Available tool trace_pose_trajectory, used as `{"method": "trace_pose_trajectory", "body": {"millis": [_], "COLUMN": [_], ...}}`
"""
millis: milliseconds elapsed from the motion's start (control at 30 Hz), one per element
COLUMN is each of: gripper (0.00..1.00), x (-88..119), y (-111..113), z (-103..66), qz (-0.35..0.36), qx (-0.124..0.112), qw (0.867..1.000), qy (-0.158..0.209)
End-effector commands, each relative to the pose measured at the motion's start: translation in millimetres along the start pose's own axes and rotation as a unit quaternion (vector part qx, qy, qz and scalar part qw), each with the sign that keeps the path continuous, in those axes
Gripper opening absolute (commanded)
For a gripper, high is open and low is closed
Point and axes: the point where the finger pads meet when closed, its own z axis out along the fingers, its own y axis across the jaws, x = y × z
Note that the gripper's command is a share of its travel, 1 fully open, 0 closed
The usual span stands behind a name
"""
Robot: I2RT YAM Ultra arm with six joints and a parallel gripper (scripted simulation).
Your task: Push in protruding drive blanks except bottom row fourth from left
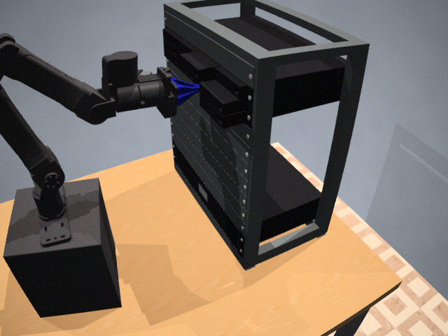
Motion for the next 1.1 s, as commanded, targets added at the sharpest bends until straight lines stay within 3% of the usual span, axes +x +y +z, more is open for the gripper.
{"method": "trace_pose_trajectory", "body": {"millis": [0,1067], "gripper": [0.00,0.00], "x": [-1.7,-2.6], "y": [-41.5,-41.7], "z": [9.6,12.6], "qz": [0.011,0.011], "qx": [0.057,0.057], "qw": [0.998,0.998], "qy": [-0.005,-0.005]}}
